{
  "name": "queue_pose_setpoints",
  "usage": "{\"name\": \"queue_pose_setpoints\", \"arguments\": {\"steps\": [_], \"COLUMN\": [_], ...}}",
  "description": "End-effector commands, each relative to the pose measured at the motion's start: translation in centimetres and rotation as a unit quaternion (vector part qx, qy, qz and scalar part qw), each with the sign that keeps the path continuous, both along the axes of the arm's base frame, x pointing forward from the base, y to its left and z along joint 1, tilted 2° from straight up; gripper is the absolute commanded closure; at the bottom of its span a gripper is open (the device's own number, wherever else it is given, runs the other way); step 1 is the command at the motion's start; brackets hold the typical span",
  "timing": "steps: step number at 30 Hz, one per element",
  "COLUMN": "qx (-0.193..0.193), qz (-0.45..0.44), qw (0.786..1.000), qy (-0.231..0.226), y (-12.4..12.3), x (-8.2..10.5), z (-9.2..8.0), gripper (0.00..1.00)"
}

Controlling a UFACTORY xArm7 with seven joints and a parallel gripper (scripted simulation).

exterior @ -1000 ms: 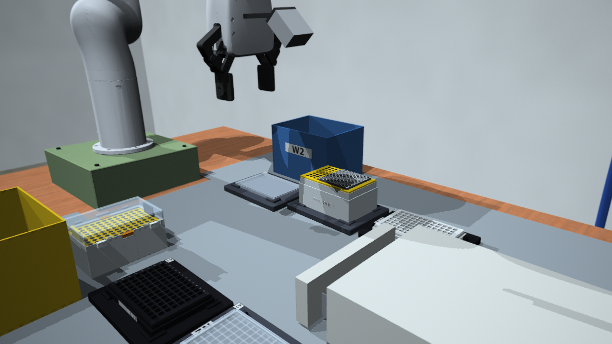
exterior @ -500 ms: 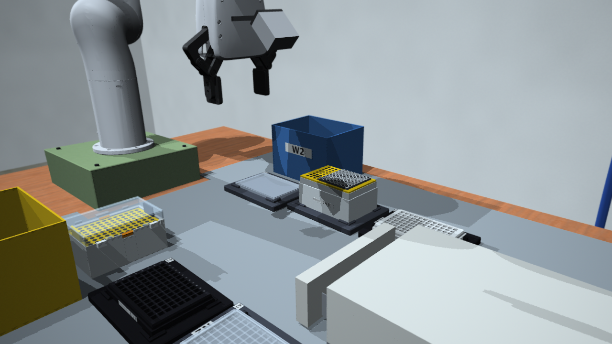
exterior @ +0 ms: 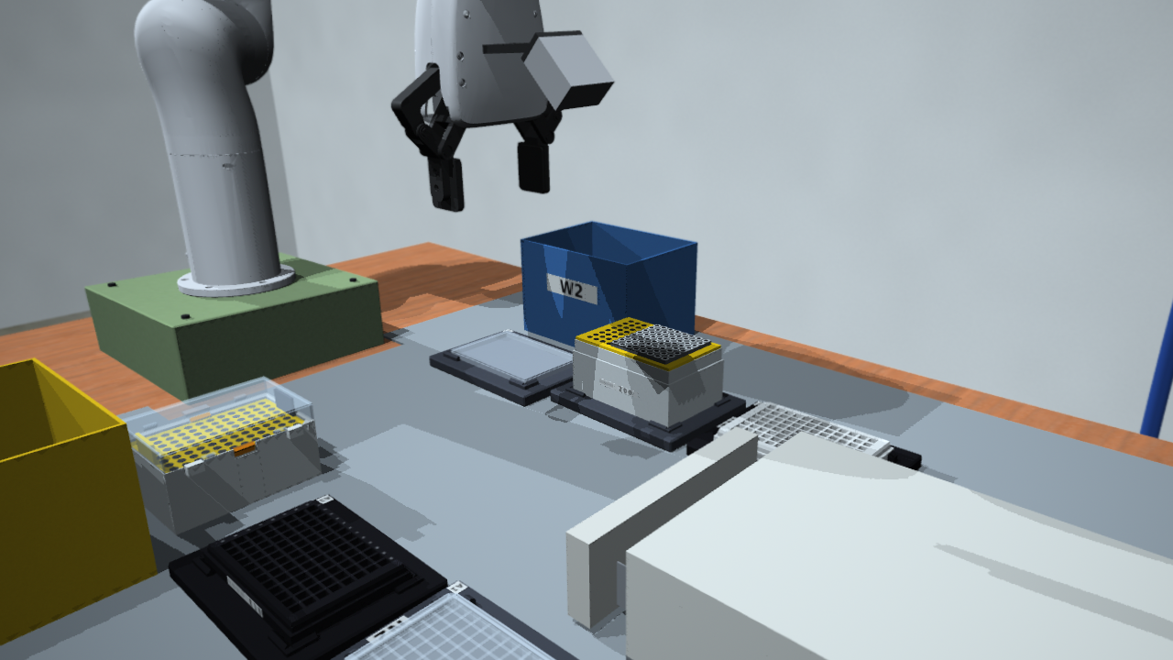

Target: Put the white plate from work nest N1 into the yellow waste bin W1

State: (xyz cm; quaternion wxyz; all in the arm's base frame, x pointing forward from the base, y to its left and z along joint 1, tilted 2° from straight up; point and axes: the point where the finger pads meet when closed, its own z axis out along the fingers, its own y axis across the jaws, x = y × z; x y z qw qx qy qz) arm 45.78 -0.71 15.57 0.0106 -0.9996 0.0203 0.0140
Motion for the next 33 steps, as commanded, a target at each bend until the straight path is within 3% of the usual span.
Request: {"name": "queue_pose_setpoints", "arguments": {"steps": [1, 33], "qx": [0.001, 0.001], "qz": [0.000, 0.000], "qw": [1.000, 1.000], "qy": [0.000, -0.001], "y": [1.8, 10.2], "x": [2.4, 12.7], "z": [-0.8, -5.3], "gripper": [0.00, 0.00]}}
